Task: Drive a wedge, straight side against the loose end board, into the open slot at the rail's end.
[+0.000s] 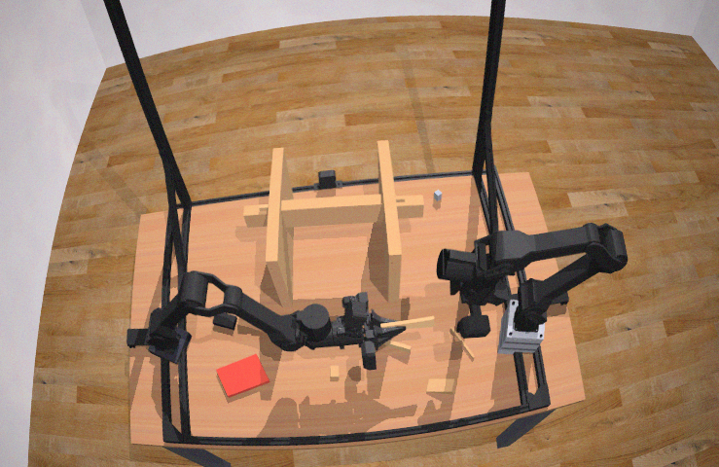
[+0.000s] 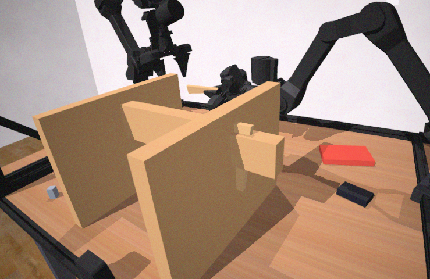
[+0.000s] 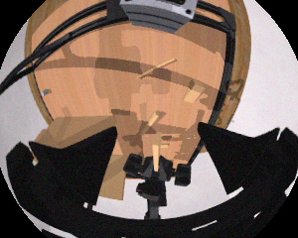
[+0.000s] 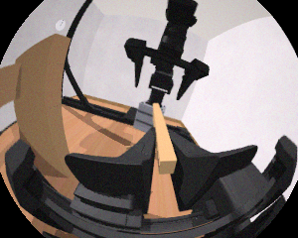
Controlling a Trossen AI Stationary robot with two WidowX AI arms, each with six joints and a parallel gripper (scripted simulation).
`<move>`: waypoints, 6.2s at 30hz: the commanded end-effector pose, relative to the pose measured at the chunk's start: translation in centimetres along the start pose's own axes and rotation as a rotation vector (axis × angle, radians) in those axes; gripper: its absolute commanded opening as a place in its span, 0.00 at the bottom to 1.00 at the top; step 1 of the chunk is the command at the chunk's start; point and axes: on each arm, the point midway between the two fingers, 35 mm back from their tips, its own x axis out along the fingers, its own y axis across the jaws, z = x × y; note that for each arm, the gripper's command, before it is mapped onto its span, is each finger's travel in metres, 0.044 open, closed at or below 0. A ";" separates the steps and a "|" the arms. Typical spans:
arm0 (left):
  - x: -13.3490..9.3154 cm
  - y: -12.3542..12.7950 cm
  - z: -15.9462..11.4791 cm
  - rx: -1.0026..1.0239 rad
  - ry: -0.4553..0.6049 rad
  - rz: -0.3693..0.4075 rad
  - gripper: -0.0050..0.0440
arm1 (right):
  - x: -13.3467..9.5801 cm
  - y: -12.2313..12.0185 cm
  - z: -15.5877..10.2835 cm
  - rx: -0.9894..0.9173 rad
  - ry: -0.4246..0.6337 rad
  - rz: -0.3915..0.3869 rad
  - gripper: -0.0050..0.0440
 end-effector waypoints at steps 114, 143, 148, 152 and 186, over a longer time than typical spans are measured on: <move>3.1 0.0 -1.9 -2.998 0.007 0.943 1.00 | 0.3 0.1 -0.1 -1.279 -0.003 -0.004 0.10; 5.9 0.0 -4.2 -2.999 0.007 0.943 1.00 | 0.3 0.1 -0.1 -1.279 -0.003 -0.004 0.10; 6.5 0.0 -4.6 -2.999 0.007 0.943 1.00 | 0.3 0.1 -0.1 -1.279 -0.003 -0.004 0.10; 6.8 0.0 -4.7 -2.999 0.007 0.943 1.00 | 0.3 0.1 -0.1 -1.279 -0.003 -0.004 0.10; 7.2 -0.1 -5.3 -2.998 0.010 0.961 0.36 | 0.3 0.1 -0.1 -1.279 -0.003 -0.004 0.10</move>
